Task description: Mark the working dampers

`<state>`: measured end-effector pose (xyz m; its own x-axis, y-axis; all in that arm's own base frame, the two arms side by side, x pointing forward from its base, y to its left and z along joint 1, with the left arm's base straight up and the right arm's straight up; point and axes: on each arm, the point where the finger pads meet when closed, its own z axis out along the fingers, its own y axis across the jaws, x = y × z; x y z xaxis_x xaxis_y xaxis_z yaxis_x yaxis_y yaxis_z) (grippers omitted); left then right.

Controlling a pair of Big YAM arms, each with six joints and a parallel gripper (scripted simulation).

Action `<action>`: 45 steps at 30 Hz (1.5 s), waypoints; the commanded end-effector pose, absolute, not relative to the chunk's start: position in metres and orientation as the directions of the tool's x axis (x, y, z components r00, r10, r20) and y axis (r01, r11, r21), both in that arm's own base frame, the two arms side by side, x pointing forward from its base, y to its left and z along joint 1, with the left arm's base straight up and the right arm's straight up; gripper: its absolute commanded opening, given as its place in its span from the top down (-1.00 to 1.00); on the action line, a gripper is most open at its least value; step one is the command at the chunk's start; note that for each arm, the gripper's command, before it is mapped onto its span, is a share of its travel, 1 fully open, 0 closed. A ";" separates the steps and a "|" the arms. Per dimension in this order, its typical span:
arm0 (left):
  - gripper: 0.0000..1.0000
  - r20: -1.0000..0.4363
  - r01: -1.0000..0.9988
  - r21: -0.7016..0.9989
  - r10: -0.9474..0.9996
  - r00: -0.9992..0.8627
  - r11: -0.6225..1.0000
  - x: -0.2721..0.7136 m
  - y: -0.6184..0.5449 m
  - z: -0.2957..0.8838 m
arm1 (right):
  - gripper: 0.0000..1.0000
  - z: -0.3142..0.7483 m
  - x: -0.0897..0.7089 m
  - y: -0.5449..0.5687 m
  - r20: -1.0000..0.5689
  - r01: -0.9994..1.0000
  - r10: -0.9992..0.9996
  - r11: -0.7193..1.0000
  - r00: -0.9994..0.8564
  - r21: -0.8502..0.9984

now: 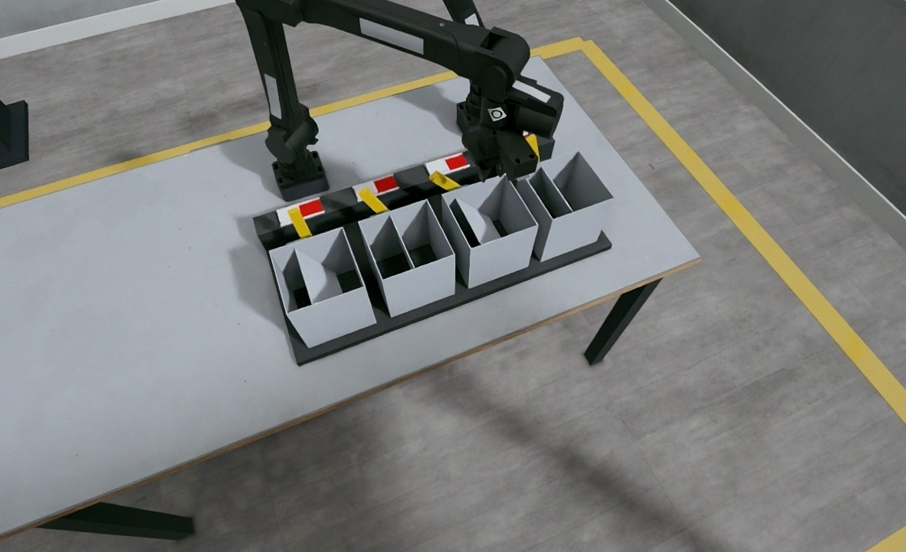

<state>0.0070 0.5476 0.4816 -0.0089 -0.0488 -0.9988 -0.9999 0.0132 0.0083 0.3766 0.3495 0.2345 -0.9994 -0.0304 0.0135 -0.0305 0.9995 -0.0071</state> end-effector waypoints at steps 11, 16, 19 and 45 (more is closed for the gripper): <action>-1.00 -1.000 -1.000 0.000 0.000 0.000 0.004 0.003 0.545 0.501 | 0.28 0.257 0.389 0.373 -0.030 -0.023 -0.022 0.999 -0.999 0.024; -1.00 -1.000 -1.000 0.000 0.000 0.000 0.004 0.003 0.545 0.501 | 0.28 0.254 0.393 0.411 -0.028 -0.023 -0.022 0.999 -0.999 0.025; -1.00 -1.000 -1.000 0.000 0.000 0.000 0.004 0.003 0.545 0.501 | 0.28 0.248 0.393 0.457 -0.027 -0.023 -0.022 0.999 -0.999 0.027; -1.00 -1.000 -1.000 0.000 0.000 0.000 0.004 0.003 0.545 0.501 | 0.28 0.224 0.380 0.548 -0.023 -0.017 -0.017 0.999 -1.000 0.029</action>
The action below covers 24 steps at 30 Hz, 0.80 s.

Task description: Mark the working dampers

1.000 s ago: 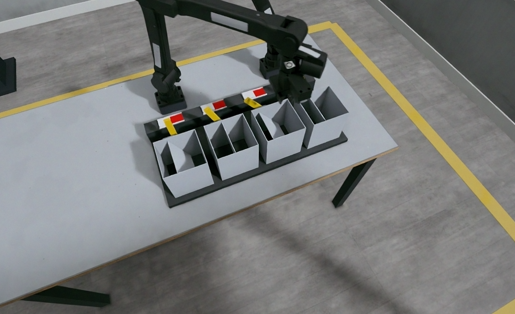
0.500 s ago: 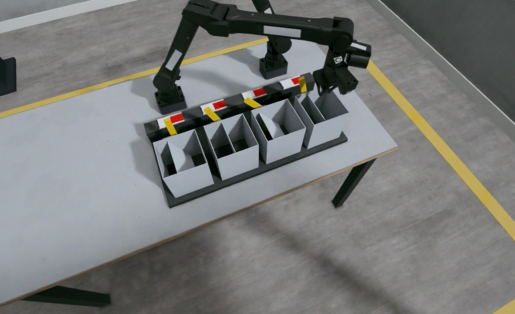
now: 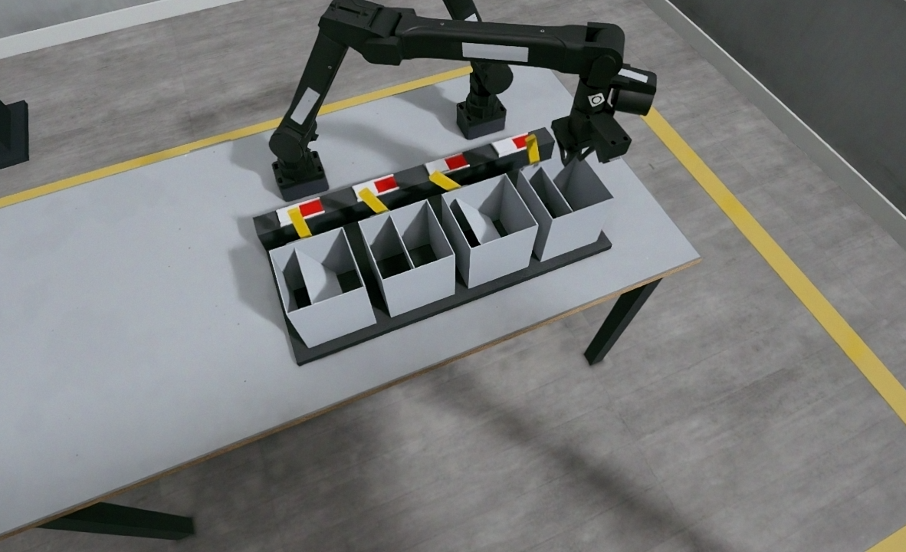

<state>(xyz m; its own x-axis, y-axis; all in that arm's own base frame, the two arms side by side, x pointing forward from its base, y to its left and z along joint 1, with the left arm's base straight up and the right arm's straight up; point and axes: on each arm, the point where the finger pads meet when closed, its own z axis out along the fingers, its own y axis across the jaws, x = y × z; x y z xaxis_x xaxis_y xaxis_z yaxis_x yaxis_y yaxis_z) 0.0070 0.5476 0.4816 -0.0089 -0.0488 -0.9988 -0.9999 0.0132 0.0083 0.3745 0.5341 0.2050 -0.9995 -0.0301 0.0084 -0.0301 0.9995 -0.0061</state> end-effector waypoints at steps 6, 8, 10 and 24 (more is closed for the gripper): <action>-1.00 -1.000 -1.000 0.000 0.000 0.000 0.004 0.003 0.545 0.501 | 0.28 0.243 0.379 0.544 -0.041 -0.016 -0.014 0.998 -0.999 0.054; -1.00 -1.000 -1.000 0.000 0.000 0.000 0.004 0.003 0.545 0.501 | 0.28 0.243 0.379 0.544 -0.041 -0.016 -0.014 0.998 -0.999 0.054; -1.00 -1.000 -1.000 0.000 0.000 0.000 0.004 0.003 0.545 0.501 | 0.28 0.243 0.379 0.544 -0.041 -0.016 -0.014 0.998 -0.999 0.054; -1.00 -1.000 -1.000 0.000 0.000 0.000 0.004 0.003 0.545 0.501 | 0.28 0.243 0.379 0.544 -0.041 -0.016 -0.014 0.998 -0.999 0.054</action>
